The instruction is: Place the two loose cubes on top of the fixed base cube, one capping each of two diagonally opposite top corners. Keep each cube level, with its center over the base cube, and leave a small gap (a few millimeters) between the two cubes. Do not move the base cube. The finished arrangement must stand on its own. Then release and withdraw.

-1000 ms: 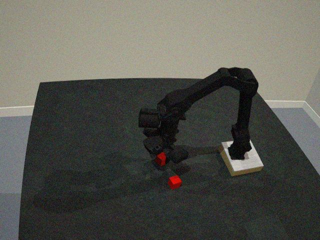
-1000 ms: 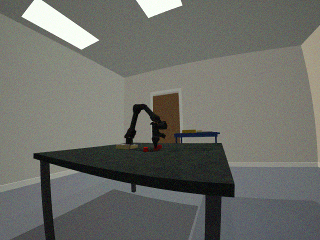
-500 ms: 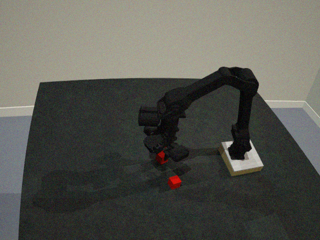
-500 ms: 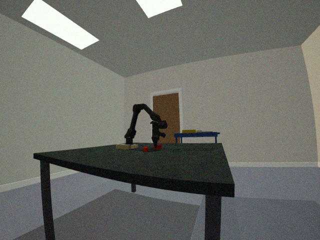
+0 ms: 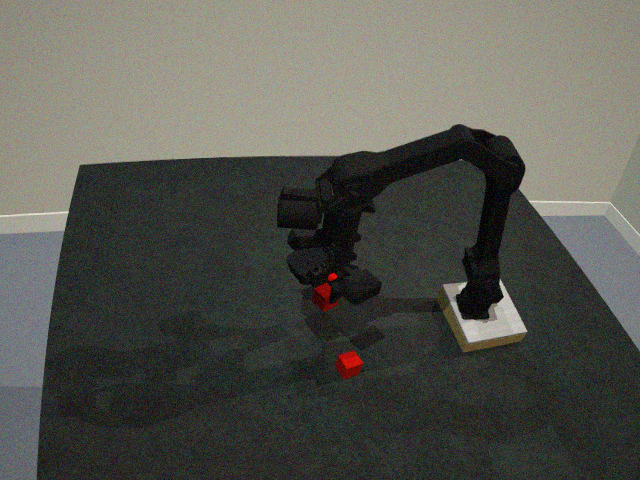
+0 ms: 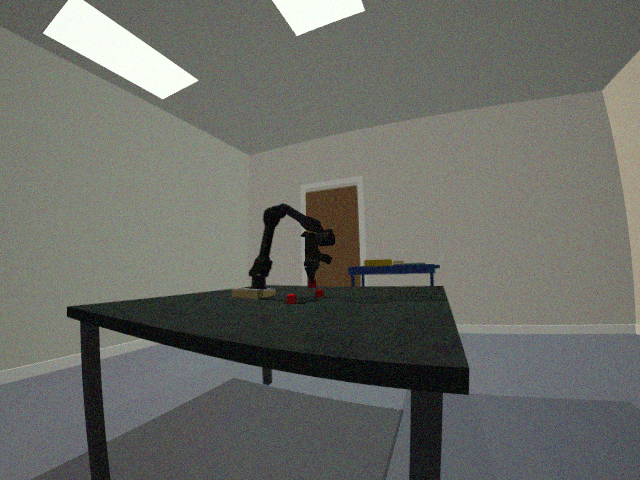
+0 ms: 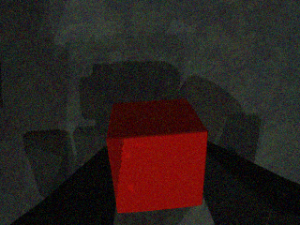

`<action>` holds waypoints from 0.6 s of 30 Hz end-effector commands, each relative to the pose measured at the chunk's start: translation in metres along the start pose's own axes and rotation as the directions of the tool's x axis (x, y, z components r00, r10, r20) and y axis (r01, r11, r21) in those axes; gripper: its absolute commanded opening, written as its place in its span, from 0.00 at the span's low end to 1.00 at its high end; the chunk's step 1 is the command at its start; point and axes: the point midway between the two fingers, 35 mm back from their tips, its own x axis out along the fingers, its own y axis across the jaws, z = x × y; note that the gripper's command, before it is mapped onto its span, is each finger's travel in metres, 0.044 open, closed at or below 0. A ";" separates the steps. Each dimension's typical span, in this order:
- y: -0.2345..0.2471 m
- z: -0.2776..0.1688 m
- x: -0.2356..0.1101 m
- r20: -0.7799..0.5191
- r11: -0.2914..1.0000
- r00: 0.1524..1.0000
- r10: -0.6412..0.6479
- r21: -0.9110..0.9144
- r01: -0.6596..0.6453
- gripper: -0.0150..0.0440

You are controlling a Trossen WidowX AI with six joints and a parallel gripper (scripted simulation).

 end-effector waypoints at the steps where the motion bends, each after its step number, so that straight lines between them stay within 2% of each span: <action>1: 0.000 0.001 -0.013 0.007 1.000 1.000 -0.002 -0.005 0.002 0.43; 13: 0.003 -0.003 -0.051 0.006 1.000 1.000 -0.002 -0.005 0.002 0.43; 18: 0.006 -0.001 -0.052 0.007 1.000 1.000 -0.001 -0.023 0.001 0.43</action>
